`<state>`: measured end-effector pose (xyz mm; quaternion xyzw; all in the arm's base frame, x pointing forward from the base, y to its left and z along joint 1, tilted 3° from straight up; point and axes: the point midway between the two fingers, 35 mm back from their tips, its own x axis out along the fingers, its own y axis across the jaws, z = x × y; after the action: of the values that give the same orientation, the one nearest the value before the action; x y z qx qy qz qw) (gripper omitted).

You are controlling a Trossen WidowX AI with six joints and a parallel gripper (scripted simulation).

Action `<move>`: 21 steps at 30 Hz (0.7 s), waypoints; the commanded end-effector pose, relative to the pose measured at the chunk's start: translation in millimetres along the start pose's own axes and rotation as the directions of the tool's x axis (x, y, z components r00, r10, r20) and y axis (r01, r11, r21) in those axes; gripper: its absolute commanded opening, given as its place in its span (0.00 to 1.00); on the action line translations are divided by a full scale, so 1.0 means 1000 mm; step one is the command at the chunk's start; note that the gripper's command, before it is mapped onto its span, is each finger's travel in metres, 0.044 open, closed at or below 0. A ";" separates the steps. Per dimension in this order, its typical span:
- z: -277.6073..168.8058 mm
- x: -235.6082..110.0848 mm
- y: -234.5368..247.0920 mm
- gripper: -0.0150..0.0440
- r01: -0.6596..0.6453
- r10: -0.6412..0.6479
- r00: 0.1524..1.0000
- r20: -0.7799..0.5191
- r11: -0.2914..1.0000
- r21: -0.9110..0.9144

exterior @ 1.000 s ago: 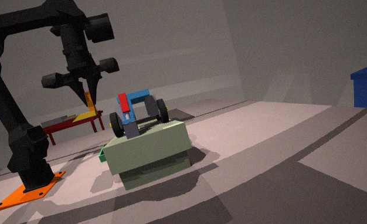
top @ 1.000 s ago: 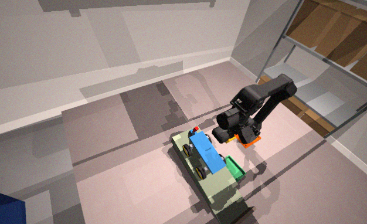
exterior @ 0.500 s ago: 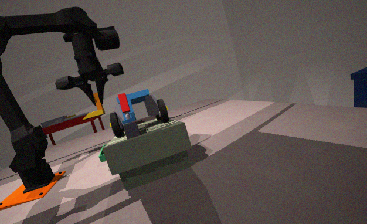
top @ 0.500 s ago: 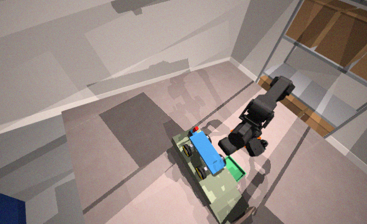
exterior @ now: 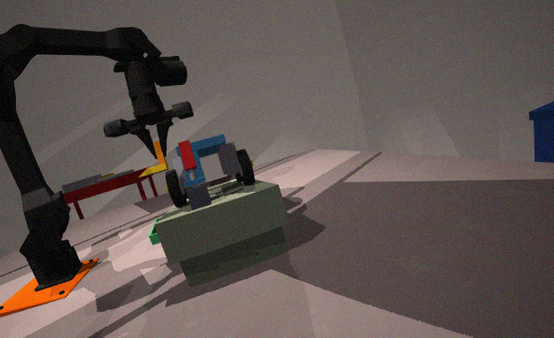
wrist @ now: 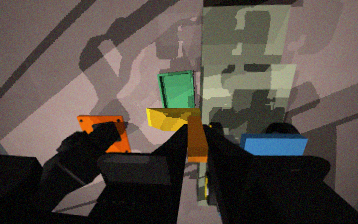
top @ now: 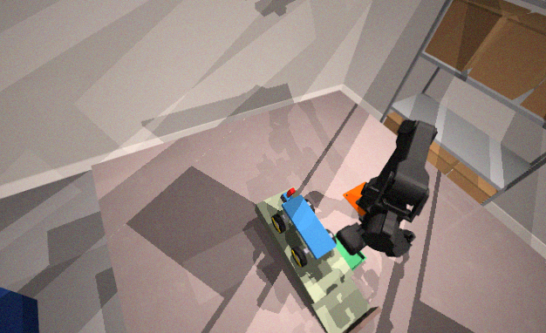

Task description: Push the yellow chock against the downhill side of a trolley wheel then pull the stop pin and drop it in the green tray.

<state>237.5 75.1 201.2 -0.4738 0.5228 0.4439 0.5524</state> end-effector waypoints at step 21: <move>0.052 0.003 -0.010 0.25 -0.013 0.005 1.000 -0.023 0.936 -0.352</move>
<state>255.7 124.5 199.1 -0.5471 0.4613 0.5103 0.4770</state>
